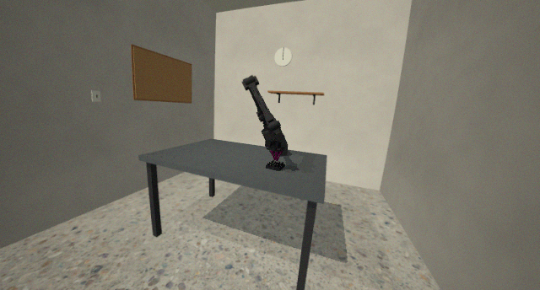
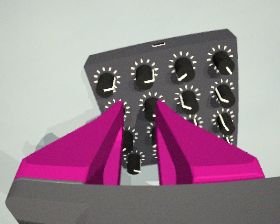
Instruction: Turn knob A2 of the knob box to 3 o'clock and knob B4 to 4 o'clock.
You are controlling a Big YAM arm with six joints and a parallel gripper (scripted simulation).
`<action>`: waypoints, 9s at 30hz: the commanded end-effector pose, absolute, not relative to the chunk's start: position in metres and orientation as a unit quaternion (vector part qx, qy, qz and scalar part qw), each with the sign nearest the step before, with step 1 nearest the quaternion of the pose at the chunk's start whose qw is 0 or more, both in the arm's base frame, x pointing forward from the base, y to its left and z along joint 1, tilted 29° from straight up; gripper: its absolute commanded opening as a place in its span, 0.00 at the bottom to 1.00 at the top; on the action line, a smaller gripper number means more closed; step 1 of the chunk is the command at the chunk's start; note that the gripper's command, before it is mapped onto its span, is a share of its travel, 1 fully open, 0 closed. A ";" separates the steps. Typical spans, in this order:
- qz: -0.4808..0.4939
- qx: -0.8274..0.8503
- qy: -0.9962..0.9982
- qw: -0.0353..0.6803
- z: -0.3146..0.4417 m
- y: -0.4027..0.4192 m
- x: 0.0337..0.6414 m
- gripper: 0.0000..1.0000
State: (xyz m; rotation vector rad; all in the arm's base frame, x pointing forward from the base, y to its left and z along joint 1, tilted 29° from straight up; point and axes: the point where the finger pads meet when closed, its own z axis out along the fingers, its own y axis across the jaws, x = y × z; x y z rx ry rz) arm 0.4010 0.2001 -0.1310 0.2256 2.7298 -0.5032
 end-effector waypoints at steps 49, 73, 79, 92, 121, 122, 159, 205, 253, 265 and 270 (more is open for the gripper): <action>-0.189 -0.052 0.966 0.171 -0.089 0.167 0.381 0.18; -0.189 -0.052 0.966 0.170 -0.090 0.166 0.381 0.18; -0.192 -0.050 0.966 0.165 -0.095 0.162 0.380 0.18; -0.197 -0.047 0.966 0.158 -0.107 0.152 0.381 0.18; -0.195 -0.048 0.966 0.162 -0.132 0.144 0.394 0.18; -0.196 -0.046 0.966 0.161 -0.133 0.141 0.395 0.18; -0.191 -0.048 0.966 0.169 -0.130 0.145 0.399 0.18; -0.191 -0.051 0.966 0.169 -0.133 0.152 0.395 0.18; -0.190 -0.049 0.966 0.169 -0.134 0.155 0.393 0.18; -0.190 -0.049 0.966 0.169 -0.134 0.155 0.393 0.18; -0.190 -0.049 0.966 0.169 -0.134 0.155 0.393 0.18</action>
